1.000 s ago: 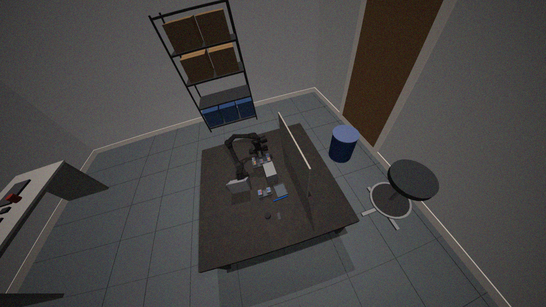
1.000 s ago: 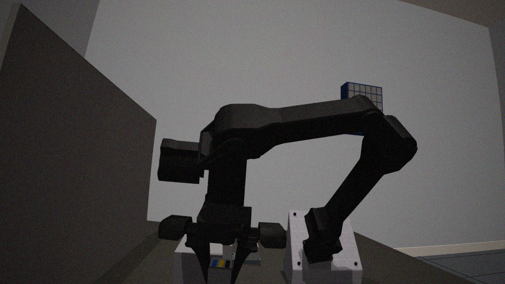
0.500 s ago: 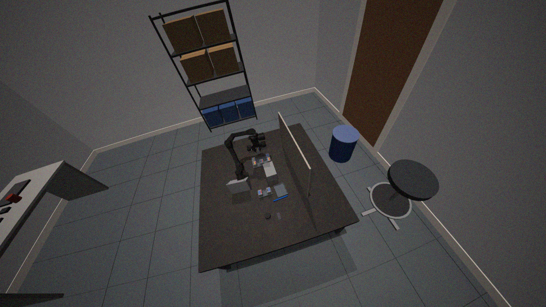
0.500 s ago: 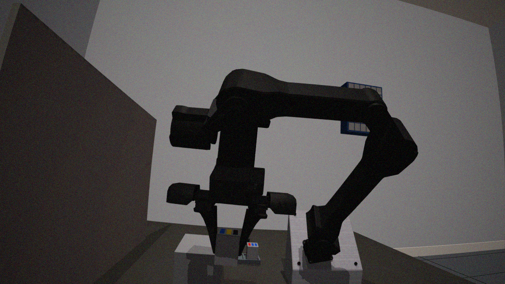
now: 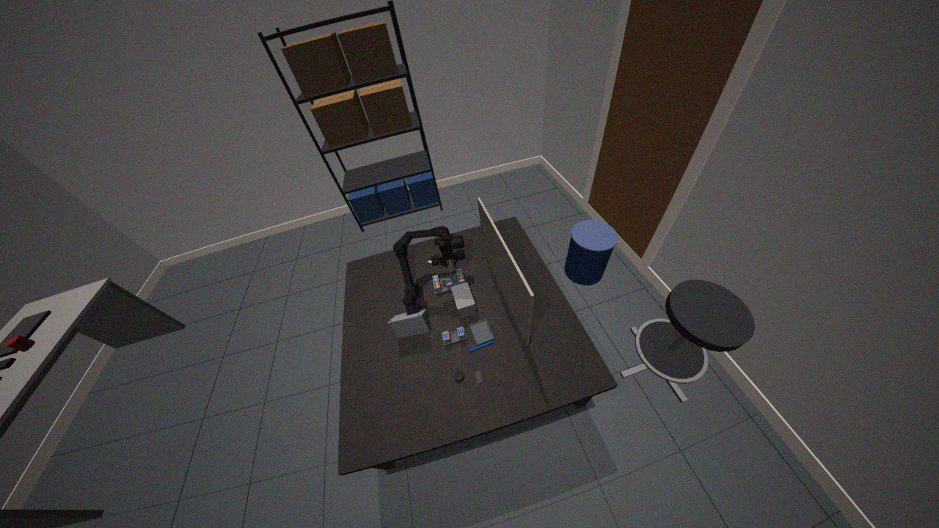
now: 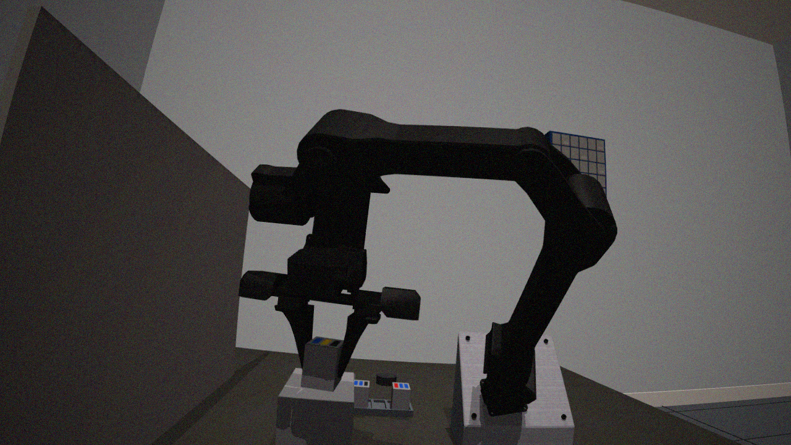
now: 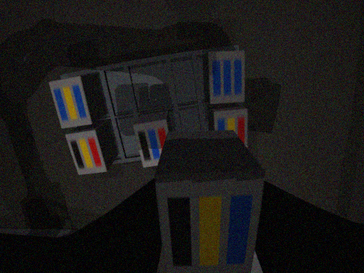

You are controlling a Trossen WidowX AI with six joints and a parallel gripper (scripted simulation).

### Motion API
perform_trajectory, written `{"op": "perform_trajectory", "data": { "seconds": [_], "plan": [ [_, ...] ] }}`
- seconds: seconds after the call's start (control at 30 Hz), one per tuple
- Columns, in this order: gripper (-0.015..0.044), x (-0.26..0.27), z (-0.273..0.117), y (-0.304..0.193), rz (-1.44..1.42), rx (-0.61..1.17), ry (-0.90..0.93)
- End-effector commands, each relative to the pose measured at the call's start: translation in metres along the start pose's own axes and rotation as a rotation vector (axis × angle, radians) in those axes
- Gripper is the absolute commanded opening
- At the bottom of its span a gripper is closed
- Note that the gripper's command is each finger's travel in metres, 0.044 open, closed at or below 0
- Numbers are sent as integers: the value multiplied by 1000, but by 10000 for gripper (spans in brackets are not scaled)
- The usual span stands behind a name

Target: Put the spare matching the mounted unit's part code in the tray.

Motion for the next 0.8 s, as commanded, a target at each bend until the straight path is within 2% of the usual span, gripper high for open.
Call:
{"op": "perform_trajectory", "data": {
  "seconds": [0.0, 0.77],
  "plan": [
    [0, -14, -3, -21, 31, 7, -6],
    [0, -63, -11, -140, 22, 36, 6]
  ]
}}
Point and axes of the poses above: the point midway between the two fingers, 35 mm back from their tips, its own z axis out along the fingers, its own x axis across the jaws, y = z × x, the point moved 3 cm from there along -z, back along the fingers, and after that the axes turned 11 degrees about -z, right-handed, at the moved point
